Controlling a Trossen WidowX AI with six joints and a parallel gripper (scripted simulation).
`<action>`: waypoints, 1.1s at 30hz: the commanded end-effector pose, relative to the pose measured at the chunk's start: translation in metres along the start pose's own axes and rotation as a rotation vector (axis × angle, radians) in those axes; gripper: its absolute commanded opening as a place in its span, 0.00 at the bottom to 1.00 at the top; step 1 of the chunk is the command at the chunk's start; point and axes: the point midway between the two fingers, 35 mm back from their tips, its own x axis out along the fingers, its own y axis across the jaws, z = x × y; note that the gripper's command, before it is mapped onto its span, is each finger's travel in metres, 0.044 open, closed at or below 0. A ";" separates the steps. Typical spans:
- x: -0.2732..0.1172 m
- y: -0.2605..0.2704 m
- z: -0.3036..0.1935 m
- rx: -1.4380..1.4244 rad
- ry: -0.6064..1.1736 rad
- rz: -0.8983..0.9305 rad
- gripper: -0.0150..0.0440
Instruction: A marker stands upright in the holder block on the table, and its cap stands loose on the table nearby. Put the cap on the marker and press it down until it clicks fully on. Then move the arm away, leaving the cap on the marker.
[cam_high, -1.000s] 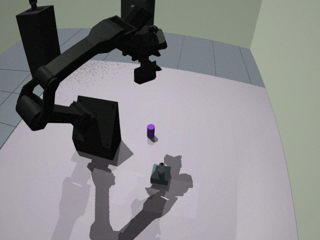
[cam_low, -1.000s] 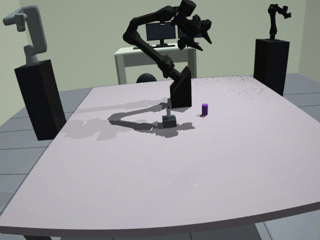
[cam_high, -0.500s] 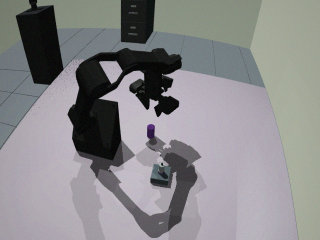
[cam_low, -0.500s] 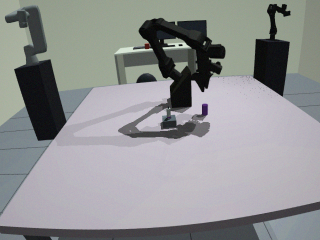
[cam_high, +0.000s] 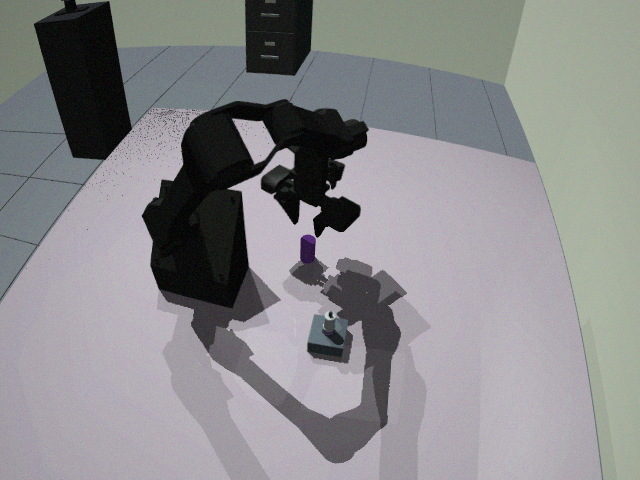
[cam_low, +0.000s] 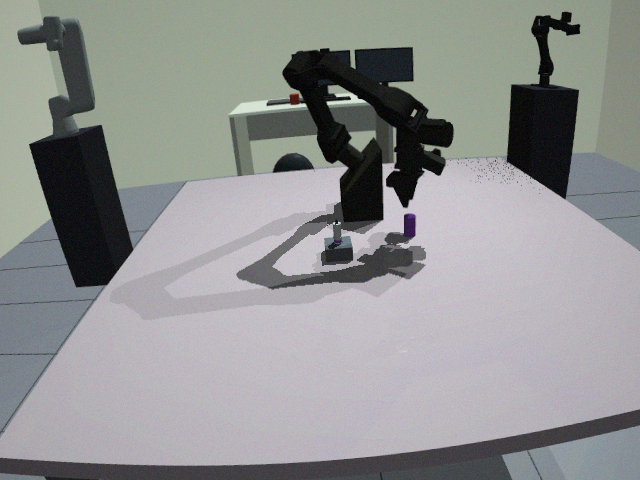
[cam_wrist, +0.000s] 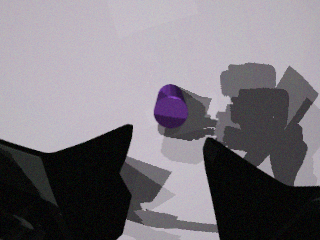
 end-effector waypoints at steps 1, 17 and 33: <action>0.007 -0.001 0.003 -0.004 -0.008 -0.011 0.68; 0.035 -0.001 0.004 -0.004 -0.008 -0.011 0.68; 0.060 -0.001 0.004 -0.003 -0.007 -0.012 0.68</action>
